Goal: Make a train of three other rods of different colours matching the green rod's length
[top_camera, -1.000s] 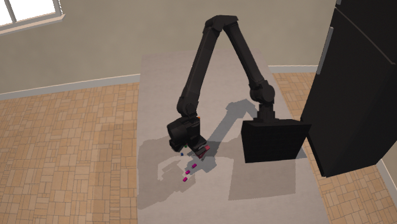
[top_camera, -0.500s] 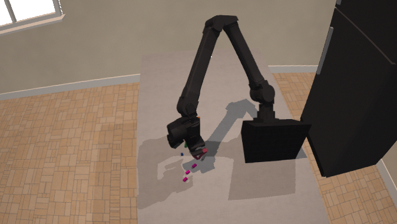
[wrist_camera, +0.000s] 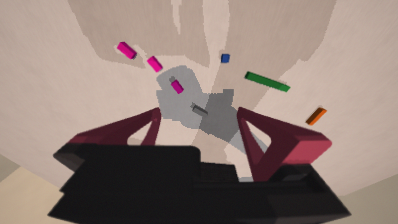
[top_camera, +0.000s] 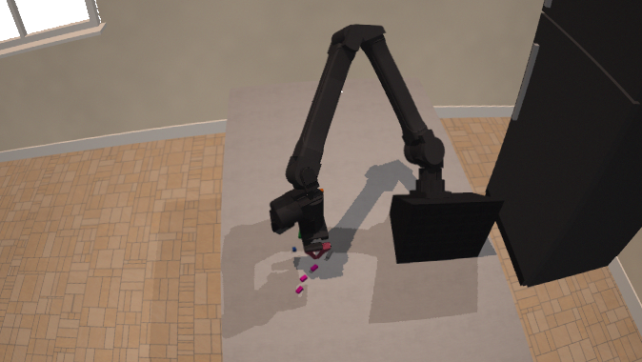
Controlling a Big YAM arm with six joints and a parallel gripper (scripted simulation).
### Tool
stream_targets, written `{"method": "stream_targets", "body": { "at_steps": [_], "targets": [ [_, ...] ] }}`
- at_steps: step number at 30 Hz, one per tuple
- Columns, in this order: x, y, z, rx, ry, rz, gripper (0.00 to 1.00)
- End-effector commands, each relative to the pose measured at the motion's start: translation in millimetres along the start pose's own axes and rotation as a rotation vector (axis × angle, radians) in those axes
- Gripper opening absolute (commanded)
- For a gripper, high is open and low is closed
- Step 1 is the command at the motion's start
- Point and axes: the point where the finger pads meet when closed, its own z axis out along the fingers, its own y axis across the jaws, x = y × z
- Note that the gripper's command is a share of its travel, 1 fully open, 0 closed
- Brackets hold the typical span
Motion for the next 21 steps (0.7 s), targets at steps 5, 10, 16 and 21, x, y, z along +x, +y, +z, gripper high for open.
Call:
{"method": "stream_targets", "body": {
  "at_steps": [5, 10, 16, 21],
  "targets": [
    [-7.4, 3.7, -13.5, -0.005, -0.039, 0.153, 1.00],
    [-7.1, 3.6, -13.5, -0.006, -0.039, 0.239, 1.00],
    [-9.2, 3.6, -14.4, -0.009, -0.042, 0.327, 1.00],
    [-8.9, 3.5, -14.3, -0.010, -0.041, 0.411, 1.00]
  ]
}}
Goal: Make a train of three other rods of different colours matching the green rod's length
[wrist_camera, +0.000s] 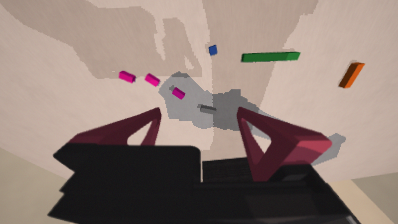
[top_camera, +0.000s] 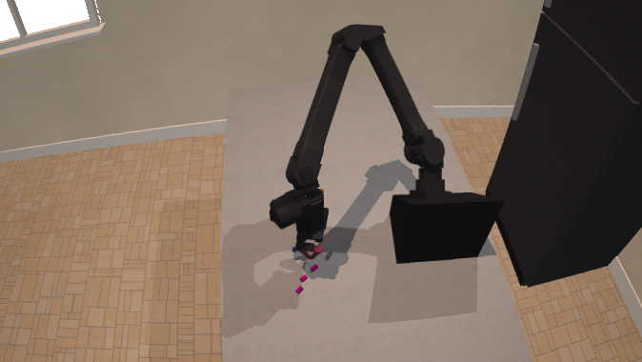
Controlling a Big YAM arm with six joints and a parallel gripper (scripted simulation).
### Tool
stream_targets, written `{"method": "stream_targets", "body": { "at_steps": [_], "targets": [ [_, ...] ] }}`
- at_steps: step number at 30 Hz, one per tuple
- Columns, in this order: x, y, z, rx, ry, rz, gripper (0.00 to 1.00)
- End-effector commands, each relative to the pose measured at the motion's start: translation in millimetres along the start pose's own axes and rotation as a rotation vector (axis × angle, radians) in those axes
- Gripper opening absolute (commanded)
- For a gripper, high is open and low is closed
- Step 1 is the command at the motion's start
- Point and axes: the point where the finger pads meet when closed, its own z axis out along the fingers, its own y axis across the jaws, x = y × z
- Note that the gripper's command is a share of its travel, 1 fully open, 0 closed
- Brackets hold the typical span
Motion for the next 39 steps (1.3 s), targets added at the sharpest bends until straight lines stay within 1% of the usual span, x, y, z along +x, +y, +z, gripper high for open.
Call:
{"method": "stream_targets", "body": {
  "at_steps": [1, 2, 5, 6, 9, 10, 13, 14, 17, 18, 21, 22, 24, 25, 27, 28, 31, 32, 34, 35, 38, 39],
  "targets": [
    [-7.5, 6.4, -14.4, -0.017, -0.039, 0.068, 1.00],
    [-7.2, 6.2, -14.3, -0.019, -0.038, 0.150, 1.00],
    [-7.2, 6.2, -14.3, -0.019, -0.038, 0.150, 1.00],
    [-6.9, 6.0, -14.2, -0.020, -0.037, 0.230, 1.00],
    [-6.9, 6.0, -14.2, -0.020, -0.037, 0.230, 1.00],
    [-6.7, 5.8, -14.2, -0.021, -0.036, 0.308, 1.00],
    [-6.7, 5.8, -14.1, -0.021, -0.036, 0.308, 1.00],
    [-6.4, 5.7, -14.1, -0.022, -0.035, 0.384, 1.00],
    [-6.4, 5.6, -14.1, -0.022, -0.035, 0.384, 1.00],
    [-6.1, 5.5, -14.0, -0.023, -0.034, 0.458, 1.00],
    [-6.1, 5.5, -14.0, -0.023, -0.034, 0.457, 1.00],
    [-5.9, 5.3, -13.9, -0.024, -0.033, 0.529, 1.00],
    [-5.9, 5.3, -13.9, -0.023, -0.033, 0.529, 1.00],
    [-5.7, 5.1, -13.8, -0.024, -0.032, 0.597, 1.00],
    [-5.6, 5.1, -13.8, -0.024, -0.032, 0.597, 1.00],
    [-5.4, 5.0, -13.7, -0.025, -0.031, 0.663, 1.00],
    [-7.4, 5.8, -14.6, -0.028, -0.033, 0.665, 1.00],
    [-7.2, 5.6, -14.6, -0.029, -0.032, 0.728, 1.00],
    [-7.2, 5.6, -14.6, -0.029, -0.032, 0.728, 1.00],
    [-7.0, 5.5, -14.5, -0.029, -0.031, 0.788, 1.00],
    [-7.0, 5.5, -14.5, -0.029, -0.031, 0.788, 1.00],
    [-6.8, 5.4, -14.4, -0.030, -0.030, 0.845, 1.00]
  ]
}}
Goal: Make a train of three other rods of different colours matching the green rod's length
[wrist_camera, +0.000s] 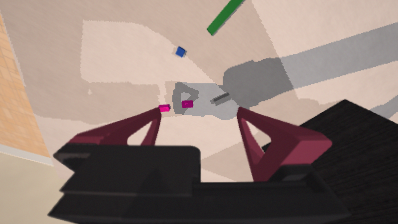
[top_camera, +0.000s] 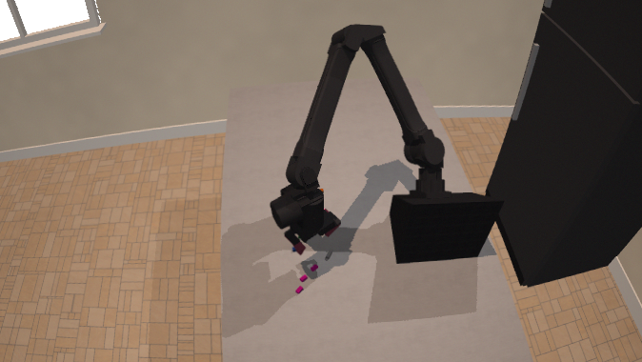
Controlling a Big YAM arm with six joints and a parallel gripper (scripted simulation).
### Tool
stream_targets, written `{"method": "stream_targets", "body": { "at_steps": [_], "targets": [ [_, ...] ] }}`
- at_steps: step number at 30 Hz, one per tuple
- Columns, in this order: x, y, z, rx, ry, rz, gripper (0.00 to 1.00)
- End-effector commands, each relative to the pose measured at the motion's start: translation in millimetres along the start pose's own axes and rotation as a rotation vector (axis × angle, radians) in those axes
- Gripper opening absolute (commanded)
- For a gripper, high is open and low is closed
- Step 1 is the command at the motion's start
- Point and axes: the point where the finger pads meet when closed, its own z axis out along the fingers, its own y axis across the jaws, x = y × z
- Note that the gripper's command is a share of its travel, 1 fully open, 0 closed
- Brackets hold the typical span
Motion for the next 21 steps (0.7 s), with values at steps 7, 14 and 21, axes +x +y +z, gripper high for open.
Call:
{"method": "stream_targets", "body": {
  "at_steps": [7, 14, 21],
  "targets": [
    [-1.4, 8.2, -14.3, -0.038, -0.014, 0.254, 1.00],
    [-1.2, 7.4, -14.1, -0.038, -0.010, 0.439, 1.00],
    [-1.1, 6.9, -13.9, -0.038, -0.008, 0.544, 1.00]
  ]
}}
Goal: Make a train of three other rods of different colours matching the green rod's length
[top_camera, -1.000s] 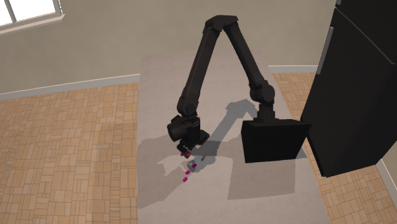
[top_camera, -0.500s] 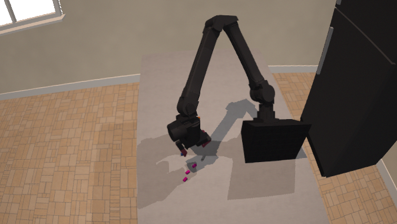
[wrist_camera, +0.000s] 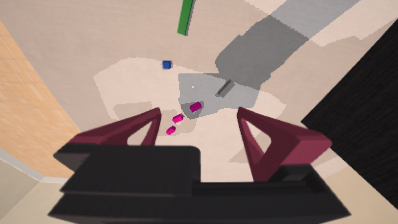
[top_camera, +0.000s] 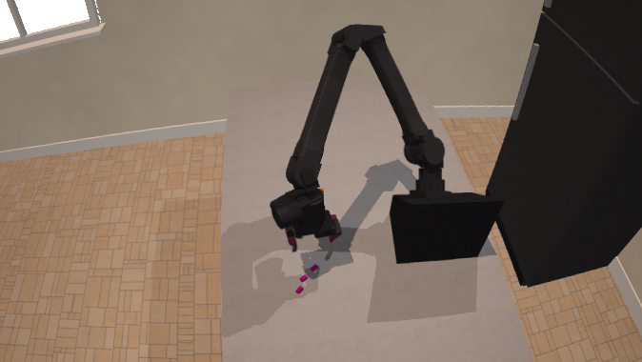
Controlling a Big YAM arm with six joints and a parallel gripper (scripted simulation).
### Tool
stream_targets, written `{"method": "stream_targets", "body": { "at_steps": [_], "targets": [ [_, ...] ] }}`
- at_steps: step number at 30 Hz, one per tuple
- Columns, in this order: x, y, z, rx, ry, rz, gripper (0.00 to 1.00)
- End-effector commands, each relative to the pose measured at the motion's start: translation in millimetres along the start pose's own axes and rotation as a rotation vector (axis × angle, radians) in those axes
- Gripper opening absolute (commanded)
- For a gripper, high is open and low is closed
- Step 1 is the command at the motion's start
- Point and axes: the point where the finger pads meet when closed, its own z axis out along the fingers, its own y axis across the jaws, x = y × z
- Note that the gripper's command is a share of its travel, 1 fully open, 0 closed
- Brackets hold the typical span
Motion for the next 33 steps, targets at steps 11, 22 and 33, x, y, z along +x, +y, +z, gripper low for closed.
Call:
{"method": "stream_targets", "body": {
  "at_steps": [11, 22, 33],
  "targets": [
    [2.0, 8.7, -14.7, -0.041, 0.003, 0.137, 1.00],
    [2.0, 8.7, -14.7, -0.041, 0.003, 0.137, 1.00],
    [2.0, 8.7, -14.7, -0.041, 0.003, 0.137, 1.00]
  ]
}}
